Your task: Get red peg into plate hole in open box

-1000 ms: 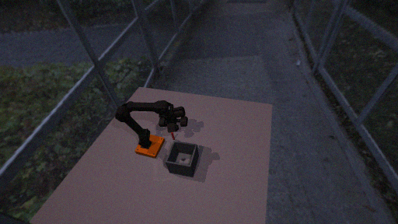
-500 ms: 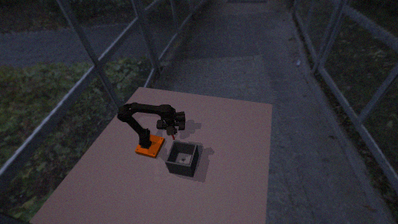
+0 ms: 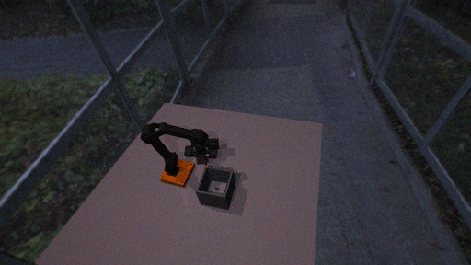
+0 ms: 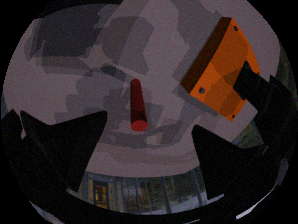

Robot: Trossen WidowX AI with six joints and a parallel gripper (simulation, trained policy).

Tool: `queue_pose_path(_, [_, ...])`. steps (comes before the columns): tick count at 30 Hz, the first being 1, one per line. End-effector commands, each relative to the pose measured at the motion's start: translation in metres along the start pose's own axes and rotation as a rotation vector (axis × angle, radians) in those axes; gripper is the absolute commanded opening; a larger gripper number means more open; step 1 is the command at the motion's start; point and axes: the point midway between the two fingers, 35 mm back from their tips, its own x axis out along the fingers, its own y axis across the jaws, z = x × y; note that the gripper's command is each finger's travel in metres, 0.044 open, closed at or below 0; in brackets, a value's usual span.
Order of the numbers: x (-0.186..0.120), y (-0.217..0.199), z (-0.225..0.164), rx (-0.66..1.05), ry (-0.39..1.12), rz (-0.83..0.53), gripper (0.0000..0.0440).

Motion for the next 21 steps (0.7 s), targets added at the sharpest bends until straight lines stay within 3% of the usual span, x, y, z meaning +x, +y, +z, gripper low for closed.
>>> queue_pose_path(1, [0.01,-0.001,0.003,0.002,-0.005,-0.013,0.0406])
queue_pose_path(6, [0.022,0.002,0.005,-0.009,-0.003,-0.009,0.0322])
queue_pose_path(18, [0.038,0.009,0.005,-0.07,0.014,-0.018,0.0025])
queue_pose_path(21, [0.036,0.011,0.004,-0.078,0.028,0.001,0.0008])
